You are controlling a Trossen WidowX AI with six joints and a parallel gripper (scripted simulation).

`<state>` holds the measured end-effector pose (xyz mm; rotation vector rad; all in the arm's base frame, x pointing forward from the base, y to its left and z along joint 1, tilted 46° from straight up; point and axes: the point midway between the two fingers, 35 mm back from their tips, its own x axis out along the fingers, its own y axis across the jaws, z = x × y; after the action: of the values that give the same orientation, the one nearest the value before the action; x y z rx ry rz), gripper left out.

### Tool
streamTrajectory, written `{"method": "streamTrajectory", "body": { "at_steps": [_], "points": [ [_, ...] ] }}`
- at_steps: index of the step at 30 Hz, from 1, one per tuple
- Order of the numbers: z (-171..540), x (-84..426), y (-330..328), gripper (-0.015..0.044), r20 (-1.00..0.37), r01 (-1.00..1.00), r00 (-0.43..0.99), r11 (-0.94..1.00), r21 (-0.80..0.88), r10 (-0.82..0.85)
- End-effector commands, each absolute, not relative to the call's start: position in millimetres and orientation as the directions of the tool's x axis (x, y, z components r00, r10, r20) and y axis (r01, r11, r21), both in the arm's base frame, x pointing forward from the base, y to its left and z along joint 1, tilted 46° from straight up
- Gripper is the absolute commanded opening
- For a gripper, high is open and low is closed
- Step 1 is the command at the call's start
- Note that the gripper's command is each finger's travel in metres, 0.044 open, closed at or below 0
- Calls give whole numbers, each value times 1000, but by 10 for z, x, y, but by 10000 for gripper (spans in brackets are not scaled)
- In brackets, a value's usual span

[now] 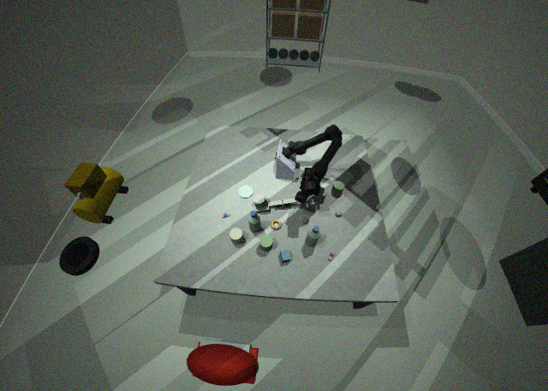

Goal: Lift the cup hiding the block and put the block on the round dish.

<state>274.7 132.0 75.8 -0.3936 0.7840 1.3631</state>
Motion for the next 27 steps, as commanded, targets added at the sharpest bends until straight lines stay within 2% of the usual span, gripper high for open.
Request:
{"method": "streamTrajectory", "body": {
  "at_steps": [1,4,19,27],
  "points": [
    [751,2747,1323,62,-697,-962,11,199,189,717],
    [803,2761,1260,0,-699,-962,11,200,188,715],
    [1400,2742,646,0,-701,-961,10,200,190,713],
    [1243,2849,500,0,-709,-959,14,210,189,705]
  ]
}}
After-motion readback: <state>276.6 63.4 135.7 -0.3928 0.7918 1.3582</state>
